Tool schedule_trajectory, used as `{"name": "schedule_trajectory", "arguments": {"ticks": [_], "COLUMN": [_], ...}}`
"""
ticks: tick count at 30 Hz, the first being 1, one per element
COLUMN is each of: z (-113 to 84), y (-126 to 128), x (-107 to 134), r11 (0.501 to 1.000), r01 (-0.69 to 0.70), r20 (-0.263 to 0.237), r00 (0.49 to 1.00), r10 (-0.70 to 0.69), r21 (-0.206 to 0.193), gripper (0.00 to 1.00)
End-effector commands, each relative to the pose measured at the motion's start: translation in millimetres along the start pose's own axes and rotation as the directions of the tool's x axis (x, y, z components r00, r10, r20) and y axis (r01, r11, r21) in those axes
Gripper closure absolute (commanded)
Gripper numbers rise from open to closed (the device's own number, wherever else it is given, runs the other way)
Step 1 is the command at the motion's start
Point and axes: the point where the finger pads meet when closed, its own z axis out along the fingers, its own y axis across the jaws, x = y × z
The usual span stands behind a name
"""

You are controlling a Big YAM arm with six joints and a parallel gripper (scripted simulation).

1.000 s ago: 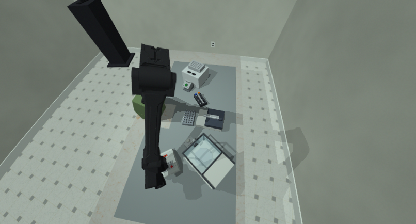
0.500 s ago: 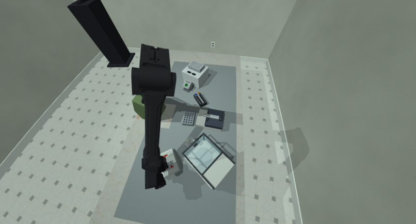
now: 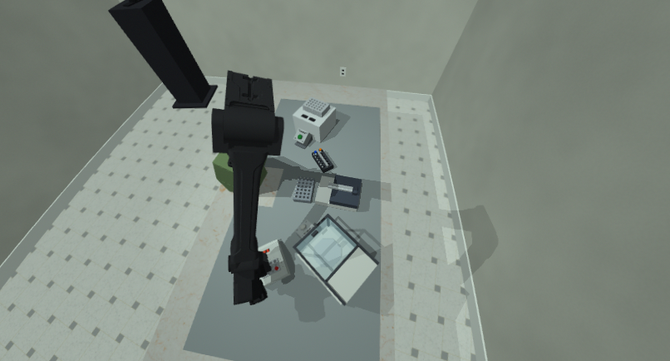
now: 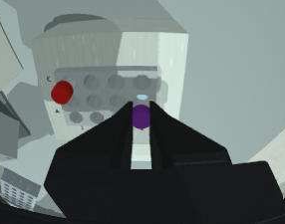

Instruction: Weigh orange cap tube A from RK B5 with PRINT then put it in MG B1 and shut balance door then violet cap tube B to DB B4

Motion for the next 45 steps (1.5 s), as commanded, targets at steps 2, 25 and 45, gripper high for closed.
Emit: {"name": "schedule_trajectory", "arguments": {"ticks": [2,25,45], "z": [0.5,1.0,2.8], "y": [-16.3,-16.9,-17.6], "x": [-8.8,-9.8,-12.1], "r11": [1.0,1.0,1.0], "r01": [-0.01,-0.01,-0.012], "r20": [0.008,0.012,0.021], "r00": [1.0,1.0,1.0], "r10": [0.01,0.01,0.011], "r21": [0.023,0.024,0.026], "gripper": [0.91,0.91,0.91]}}
